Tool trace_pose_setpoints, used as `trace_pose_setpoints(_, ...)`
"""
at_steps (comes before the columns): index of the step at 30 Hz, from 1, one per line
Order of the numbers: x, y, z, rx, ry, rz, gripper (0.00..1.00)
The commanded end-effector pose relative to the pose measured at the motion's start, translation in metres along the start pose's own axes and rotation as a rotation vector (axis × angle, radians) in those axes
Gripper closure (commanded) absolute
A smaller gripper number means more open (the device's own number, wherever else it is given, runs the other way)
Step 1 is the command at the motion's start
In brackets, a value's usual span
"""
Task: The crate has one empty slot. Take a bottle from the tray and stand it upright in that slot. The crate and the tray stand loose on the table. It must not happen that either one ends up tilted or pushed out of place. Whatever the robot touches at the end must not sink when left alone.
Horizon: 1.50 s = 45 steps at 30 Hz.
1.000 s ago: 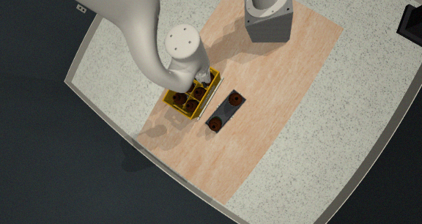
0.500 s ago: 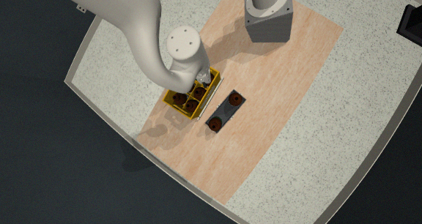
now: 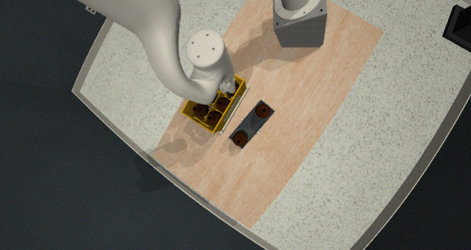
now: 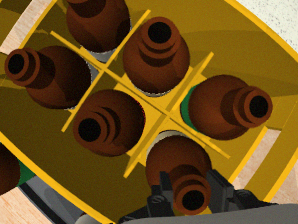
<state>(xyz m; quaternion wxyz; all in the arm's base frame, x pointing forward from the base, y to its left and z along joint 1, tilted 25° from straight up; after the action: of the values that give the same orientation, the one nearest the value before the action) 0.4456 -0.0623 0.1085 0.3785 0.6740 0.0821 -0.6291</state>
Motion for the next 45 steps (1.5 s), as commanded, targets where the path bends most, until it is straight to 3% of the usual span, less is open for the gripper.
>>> trace_pose_setpoints(1, -0.0002, 0.0004, -0.0005, 0.0, 0.001, 0.001, 1.0)
trace_pose_setpoints(16, -0.0001, 0.0004, -0.0005, 0.0, 0.001, 0.001, 1.0)
trace_pose_setpoints(17, -0.0001, 0.0004, -0.0005, 0.0, 0.001, 0.001, 0.35)
trace_pose_setpoints(45, -0.0001, 0.0004, -0.0005, 0.0, 0.001, 0.001, 0.35)
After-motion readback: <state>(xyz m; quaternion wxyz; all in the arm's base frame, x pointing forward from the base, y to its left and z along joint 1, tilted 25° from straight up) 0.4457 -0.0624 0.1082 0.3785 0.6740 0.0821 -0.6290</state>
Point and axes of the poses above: the point where the finger pads meet when closed, its own x axis out along the fingers, its own z axis across the jaws, y = z × x, the point moved 3 cm from there along -x, back along the fingers, and after that the axes turned 5 degrees about -x, right-handed, at the moved point
